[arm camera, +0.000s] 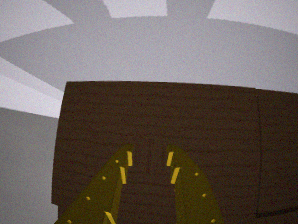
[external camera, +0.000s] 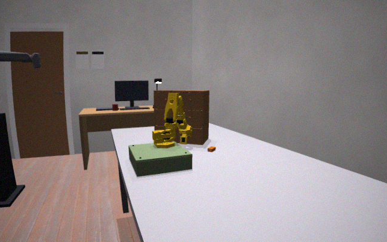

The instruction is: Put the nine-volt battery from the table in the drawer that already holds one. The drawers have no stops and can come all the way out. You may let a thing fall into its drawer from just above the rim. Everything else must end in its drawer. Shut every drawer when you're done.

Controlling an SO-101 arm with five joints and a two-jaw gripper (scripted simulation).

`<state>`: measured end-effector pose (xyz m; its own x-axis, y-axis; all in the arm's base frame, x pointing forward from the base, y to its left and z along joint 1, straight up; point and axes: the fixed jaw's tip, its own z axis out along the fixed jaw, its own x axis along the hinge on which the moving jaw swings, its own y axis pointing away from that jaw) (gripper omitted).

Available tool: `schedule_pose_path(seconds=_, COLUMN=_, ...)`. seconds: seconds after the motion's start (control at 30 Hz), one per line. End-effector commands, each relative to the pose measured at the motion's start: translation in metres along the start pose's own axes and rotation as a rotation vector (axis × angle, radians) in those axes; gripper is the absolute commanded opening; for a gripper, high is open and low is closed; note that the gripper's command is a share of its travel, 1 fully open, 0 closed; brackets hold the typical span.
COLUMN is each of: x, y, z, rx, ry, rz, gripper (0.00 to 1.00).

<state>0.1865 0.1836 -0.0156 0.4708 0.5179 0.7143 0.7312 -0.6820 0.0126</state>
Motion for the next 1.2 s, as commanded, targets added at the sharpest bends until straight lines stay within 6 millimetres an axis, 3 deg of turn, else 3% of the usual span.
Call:
schedule_pose_path(seconds=0.0, x=0.0056, y=-0.0021, z=0.0045, rx=0.006, ry=0.007, rz=0.007, gripper=0.0)
schedule_pose_path(seconds=1.17, x=0.0128, y=-0.0026, z=0.0113, rx=0.007, ry=0.007, rz=0.0, gripper=0.0)
